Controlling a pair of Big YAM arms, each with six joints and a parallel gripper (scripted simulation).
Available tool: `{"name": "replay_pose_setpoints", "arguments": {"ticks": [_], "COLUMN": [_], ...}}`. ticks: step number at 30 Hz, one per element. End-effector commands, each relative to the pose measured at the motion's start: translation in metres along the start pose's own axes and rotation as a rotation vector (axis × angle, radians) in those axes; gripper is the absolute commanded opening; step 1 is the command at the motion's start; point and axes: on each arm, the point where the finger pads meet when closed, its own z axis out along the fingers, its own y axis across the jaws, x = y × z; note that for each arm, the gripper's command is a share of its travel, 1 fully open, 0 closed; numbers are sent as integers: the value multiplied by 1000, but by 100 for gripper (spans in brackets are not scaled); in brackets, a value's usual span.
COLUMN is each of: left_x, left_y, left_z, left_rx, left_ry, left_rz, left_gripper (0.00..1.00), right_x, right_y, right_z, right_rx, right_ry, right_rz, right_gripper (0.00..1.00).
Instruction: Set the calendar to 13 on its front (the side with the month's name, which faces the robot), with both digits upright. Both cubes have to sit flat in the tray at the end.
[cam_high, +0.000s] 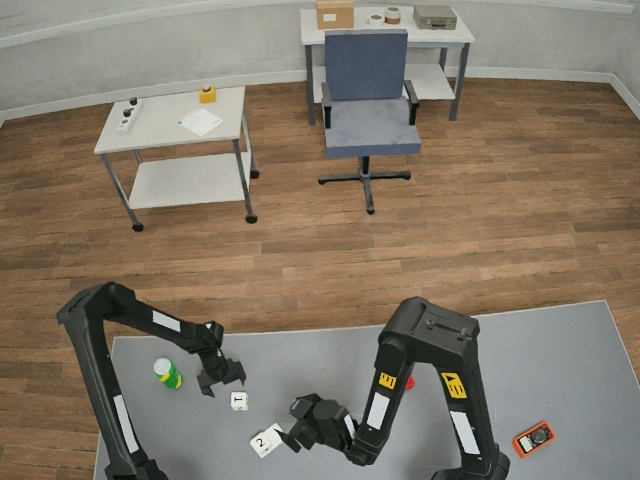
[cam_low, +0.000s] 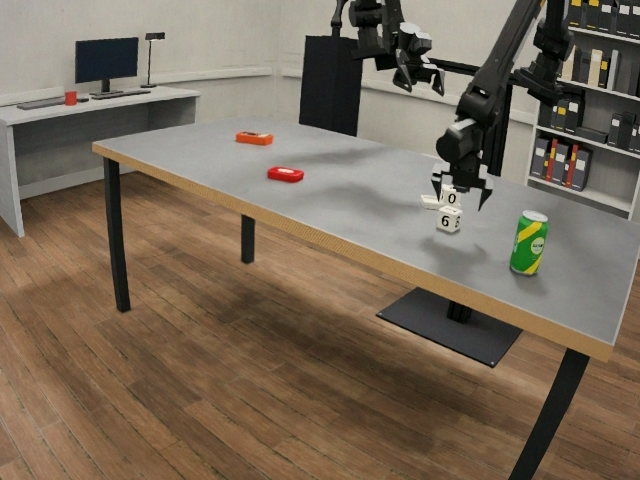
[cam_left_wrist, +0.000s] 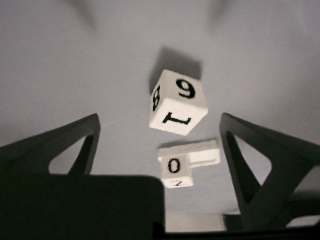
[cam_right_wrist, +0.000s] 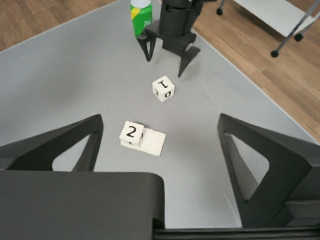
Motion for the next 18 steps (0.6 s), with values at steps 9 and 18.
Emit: {"name": "replay_pose_setpoints", "arguments": {"ticks": [9, 18], "left_x": [-33, -29], "left_y": [8, 3], "left_z": [-20, -21], "left_rx": [110, 107], "left_ry": [-44, -41], "left_rz": [-415, -365], "left_gripper": [100, 100], "right_x": [-3, -3], "right_y": [-3, -3], "right_z": [1, 1], "right_rx": [5, 5], "right_ry": [-8, -8], "right_rz": [5, 5], "right_gripper": [100, 100]}}
